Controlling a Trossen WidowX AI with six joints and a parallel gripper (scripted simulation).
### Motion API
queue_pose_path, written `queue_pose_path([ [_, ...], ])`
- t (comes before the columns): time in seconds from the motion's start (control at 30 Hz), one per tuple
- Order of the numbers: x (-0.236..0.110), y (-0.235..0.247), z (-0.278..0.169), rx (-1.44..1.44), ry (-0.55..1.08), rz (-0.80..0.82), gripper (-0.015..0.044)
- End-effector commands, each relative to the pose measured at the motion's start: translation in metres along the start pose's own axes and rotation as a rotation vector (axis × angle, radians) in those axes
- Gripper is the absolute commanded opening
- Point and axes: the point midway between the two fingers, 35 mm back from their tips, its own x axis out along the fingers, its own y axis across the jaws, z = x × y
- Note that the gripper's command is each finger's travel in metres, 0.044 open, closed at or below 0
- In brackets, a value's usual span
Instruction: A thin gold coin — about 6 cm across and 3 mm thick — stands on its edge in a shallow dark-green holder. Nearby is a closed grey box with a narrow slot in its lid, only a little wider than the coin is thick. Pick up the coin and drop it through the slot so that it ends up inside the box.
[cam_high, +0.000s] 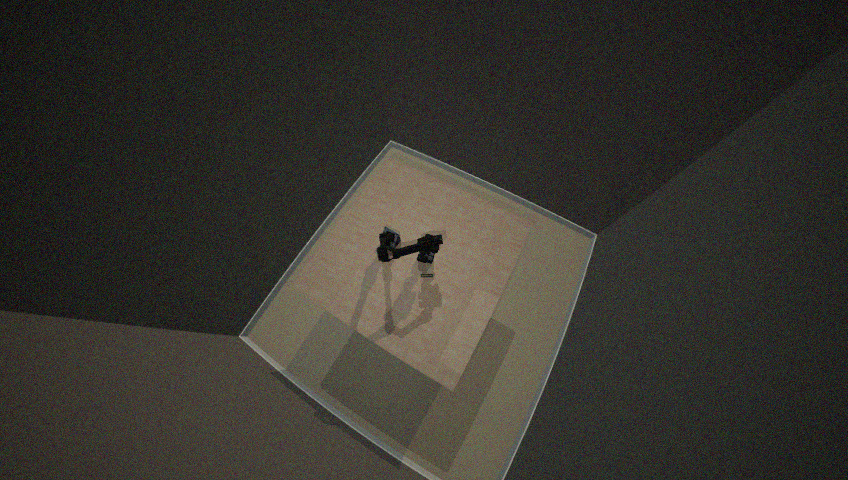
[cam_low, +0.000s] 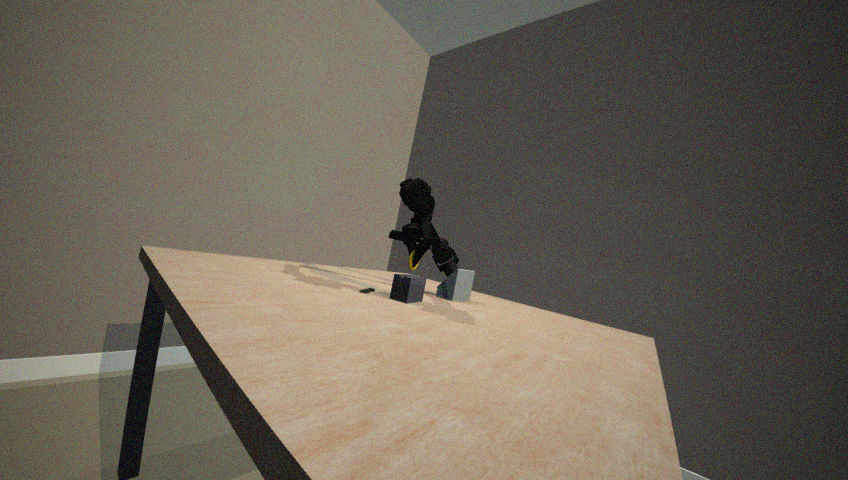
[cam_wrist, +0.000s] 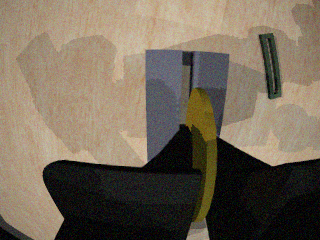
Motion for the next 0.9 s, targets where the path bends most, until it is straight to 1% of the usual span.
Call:
queue_pose_path([
  [0.0,0.0005,0.0004,-0.003,0.005,0.005,0.001,0.0],
  [0.87,0.0065,-0.0014,-0.0029,-0.004,-0.001,0.0,0.0],
])
